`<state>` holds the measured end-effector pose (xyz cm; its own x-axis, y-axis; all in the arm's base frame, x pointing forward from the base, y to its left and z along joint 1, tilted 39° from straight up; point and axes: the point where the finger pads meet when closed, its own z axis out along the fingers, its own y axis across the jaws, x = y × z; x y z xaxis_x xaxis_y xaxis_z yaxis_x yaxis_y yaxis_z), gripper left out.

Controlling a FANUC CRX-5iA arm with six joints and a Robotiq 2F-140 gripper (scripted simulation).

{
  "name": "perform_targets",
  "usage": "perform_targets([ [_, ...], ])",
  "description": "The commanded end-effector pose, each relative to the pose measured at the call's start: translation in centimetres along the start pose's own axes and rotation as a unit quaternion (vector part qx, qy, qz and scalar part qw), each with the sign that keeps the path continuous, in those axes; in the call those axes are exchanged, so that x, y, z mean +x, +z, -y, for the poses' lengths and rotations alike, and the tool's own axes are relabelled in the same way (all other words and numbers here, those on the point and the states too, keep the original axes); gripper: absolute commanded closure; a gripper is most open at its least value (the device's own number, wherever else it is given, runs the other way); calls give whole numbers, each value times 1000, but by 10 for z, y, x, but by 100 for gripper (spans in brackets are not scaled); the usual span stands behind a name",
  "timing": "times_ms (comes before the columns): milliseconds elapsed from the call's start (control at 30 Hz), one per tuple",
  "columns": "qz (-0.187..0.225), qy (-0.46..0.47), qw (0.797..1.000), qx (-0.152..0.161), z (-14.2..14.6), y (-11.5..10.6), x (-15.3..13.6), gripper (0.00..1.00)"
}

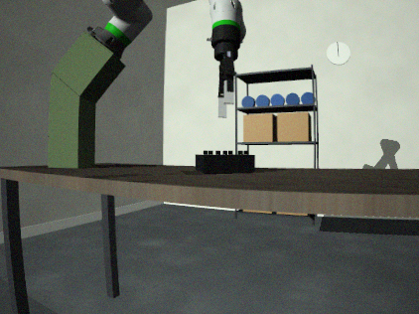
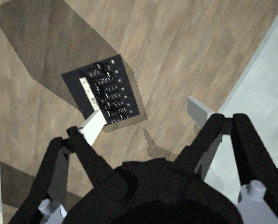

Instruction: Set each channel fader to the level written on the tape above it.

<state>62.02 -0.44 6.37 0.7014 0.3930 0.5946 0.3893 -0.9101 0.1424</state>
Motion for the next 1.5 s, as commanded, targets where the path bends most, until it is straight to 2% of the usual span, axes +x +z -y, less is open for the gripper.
perform_targets([
  [0,-3,-138,990,-13,-27,20,16,0],
  [133,-5,-239,971,-19,7,41,18,0],
  [233,-10,-318,948,-16,28,49,13,0],
  [300,-10,-318,948,-16,28,49,13,0],
  [333,-13,-393,920,-8,30,50,12,0],
  [433,-16,-456,890,-5,32,50,12,0],
  [533,-18,-524,852,-6,32,50,12,0],
  [800,-27,-687,726,-9,32,50,12,0],
  [867,-27,-687,726,-9,32,50,12,0],
  [900,-33,-739,673,-10,32,50,12,0],
  [1033,-43,-796,604,-11,32,50,12,0],
  [1067,-44,-803,595,-11,32,50,12,0],
  [1467,-44,-803,595,-11,32,50,12,0],
])
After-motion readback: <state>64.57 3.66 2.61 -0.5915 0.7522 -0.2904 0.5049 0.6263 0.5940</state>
